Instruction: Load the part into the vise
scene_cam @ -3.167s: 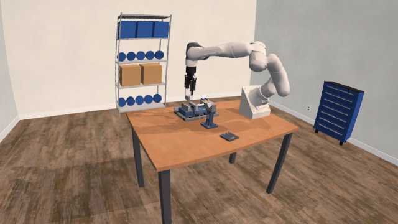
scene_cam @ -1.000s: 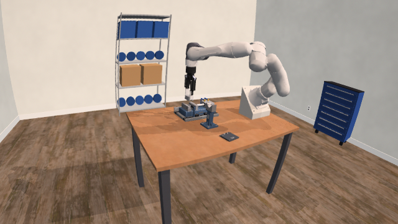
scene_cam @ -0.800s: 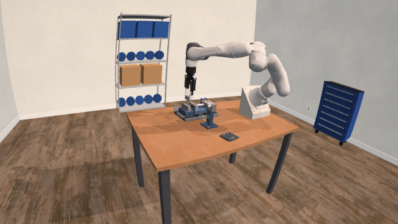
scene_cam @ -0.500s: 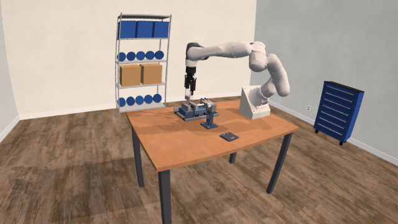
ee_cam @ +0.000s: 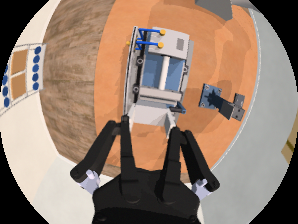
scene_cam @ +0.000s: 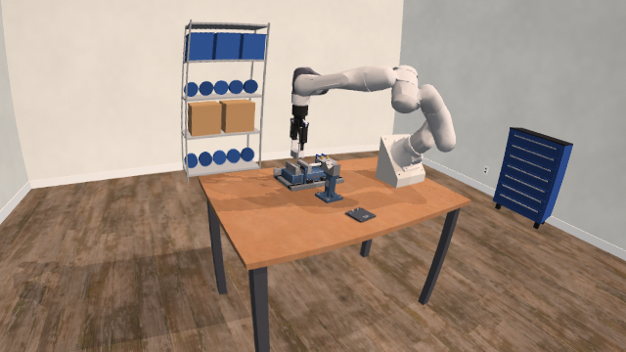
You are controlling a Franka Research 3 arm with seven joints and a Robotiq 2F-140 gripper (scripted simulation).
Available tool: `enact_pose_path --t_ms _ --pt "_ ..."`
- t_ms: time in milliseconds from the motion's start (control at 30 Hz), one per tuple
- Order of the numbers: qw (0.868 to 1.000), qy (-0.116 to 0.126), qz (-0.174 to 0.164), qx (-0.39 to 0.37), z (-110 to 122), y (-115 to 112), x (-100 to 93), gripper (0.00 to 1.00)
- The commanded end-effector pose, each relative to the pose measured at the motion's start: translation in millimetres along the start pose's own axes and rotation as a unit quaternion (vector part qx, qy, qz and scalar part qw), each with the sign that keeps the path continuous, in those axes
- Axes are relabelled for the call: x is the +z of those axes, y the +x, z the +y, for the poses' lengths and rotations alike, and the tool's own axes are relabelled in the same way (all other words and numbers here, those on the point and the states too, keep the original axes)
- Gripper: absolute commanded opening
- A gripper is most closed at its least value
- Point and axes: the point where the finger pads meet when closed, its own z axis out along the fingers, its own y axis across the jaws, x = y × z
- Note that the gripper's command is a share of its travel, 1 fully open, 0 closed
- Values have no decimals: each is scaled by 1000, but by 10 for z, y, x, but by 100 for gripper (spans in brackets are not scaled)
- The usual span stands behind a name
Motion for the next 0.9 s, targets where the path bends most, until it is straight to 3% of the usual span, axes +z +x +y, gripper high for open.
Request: enact_pose_path --t_ms 0,867 --pt "1000 2 -3 -3 -13 -17 18 0" --pt "1000 2 -3 -3 -16 -27 166 0"
